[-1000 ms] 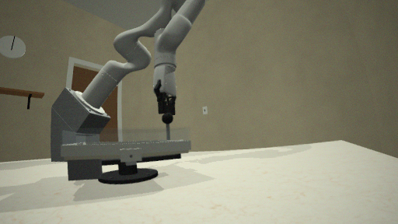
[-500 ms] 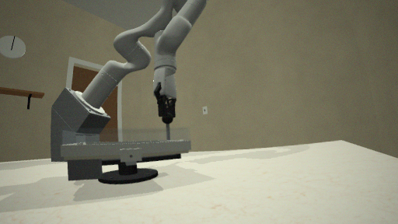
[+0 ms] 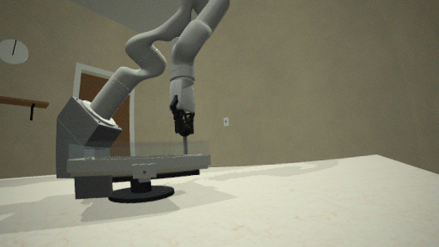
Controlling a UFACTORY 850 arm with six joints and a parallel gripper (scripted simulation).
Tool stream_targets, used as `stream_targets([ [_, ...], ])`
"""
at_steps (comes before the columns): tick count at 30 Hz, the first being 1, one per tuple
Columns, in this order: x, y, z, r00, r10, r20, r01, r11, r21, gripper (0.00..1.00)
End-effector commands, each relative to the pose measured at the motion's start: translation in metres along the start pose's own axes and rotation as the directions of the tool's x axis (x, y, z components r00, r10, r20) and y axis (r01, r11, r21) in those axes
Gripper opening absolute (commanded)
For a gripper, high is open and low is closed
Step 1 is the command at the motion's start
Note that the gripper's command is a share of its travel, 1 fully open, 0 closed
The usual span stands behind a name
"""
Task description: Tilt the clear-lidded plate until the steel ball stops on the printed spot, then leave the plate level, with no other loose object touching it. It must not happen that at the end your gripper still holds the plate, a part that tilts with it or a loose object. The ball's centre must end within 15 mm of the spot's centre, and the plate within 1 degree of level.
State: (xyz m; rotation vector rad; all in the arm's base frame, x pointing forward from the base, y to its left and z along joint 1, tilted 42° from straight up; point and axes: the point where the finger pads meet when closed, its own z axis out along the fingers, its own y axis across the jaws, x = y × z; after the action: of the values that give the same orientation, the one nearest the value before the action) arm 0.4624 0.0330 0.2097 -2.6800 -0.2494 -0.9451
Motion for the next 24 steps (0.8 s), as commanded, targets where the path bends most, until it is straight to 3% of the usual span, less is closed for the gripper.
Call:
stream_targets([
  [1,0.0005,0.0001,0.0036,1.000,0.000,-0.001,0.000,1.000,0.000,0.61],
  [24,0.0005,0.0001,0.0099,1.000,0.000,-0.001,0.000,1.000,0.000,0.61],
])
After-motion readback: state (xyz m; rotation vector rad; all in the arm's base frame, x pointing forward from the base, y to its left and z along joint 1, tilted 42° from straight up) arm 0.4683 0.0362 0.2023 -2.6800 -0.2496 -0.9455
